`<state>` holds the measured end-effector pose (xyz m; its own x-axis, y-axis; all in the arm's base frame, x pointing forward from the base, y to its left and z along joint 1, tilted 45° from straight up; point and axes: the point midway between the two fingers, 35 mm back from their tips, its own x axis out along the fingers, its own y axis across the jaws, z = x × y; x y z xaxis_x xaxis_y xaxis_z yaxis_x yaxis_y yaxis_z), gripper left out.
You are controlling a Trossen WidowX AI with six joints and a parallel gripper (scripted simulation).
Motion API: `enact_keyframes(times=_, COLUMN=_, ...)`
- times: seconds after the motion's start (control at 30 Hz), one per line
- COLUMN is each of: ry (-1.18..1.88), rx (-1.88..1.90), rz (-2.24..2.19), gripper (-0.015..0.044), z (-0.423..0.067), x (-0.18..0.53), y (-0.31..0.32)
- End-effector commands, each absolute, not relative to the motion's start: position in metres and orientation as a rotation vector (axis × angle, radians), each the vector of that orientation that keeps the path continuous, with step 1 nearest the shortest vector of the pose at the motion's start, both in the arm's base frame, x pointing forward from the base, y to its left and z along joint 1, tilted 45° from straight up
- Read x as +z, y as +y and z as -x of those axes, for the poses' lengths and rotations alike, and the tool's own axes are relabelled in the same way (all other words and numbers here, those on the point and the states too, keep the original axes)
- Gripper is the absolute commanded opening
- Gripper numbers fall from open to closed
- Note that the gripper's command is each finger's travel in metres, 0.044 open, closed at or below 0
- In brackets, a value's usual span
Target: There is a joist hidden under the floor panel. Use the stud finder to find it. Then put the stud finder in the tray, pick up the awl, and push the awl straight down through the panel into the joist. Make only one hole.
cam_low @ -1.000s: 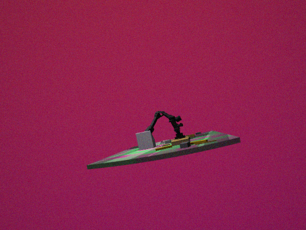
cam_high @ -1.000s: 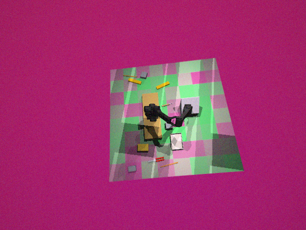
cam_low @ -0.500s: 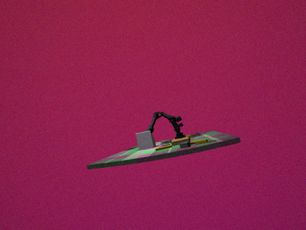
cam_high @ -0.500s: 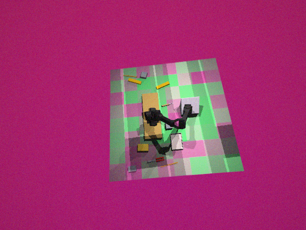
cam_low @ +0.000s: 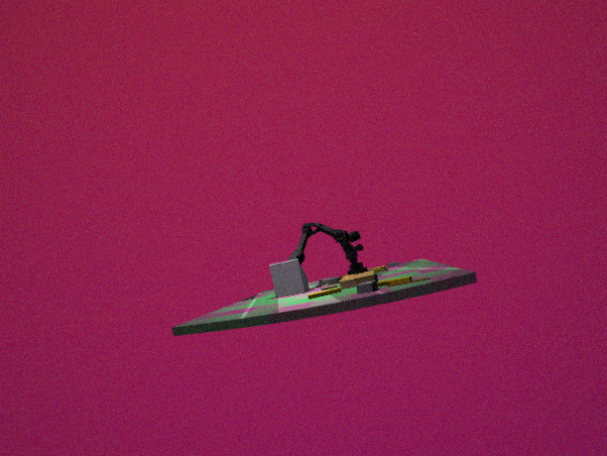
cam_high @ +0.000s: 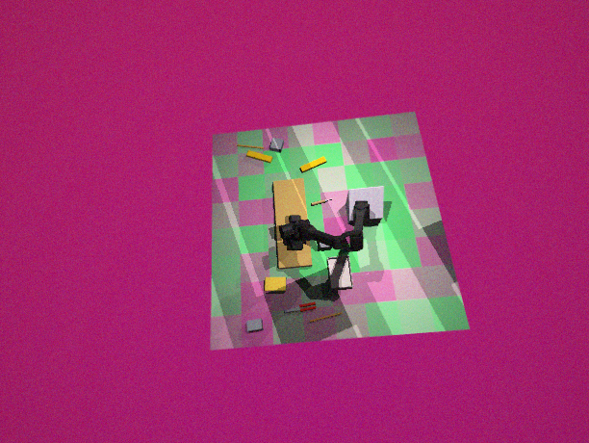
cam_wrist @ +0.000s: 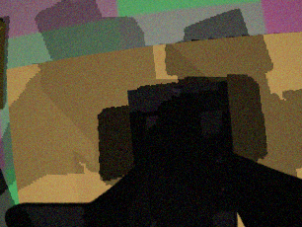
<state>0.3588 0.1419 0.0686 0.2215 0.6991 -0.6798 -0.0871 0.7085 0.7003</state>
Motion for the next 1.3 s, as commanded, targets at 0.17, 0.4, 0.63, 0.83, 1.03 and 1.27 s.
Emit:
enact_keyframes(times=0.17, ry=1.232, rx=0.609, rz=-0.590, gripper=0.0000, z=-0.356, x=0.093, y=0.167)
enact_keyframes(times=0.4, ry=1.231, rx=0.610, rz=-0.591, gripper=0.0000, z=-0.354, x=0.108, y=0.182)
enact_keyframes(times=0.63, ry=1.231, rx=0.611, rz=-0.592, gripper=0.0000, z=-0.351, x=0.124, y=0.197)
enact_keyframes(times=0.83, ry=1.230, rx=0.612, rz=-0.592, gripper=0.0000, z=-0.350, x=0.136, y=0.210)
enact_keyframes(times=1.03, ry=1.230, rx=0.612, rz=-0.592, gripper=0.0000, z=-0.350, x=0.137, y=0.210)
enact_keyframes(times=1.27, ry=1.232, rx=0.601, rz=-0.597, gripper=0.0000, z=-0.351, x=0.134, y=0.206)
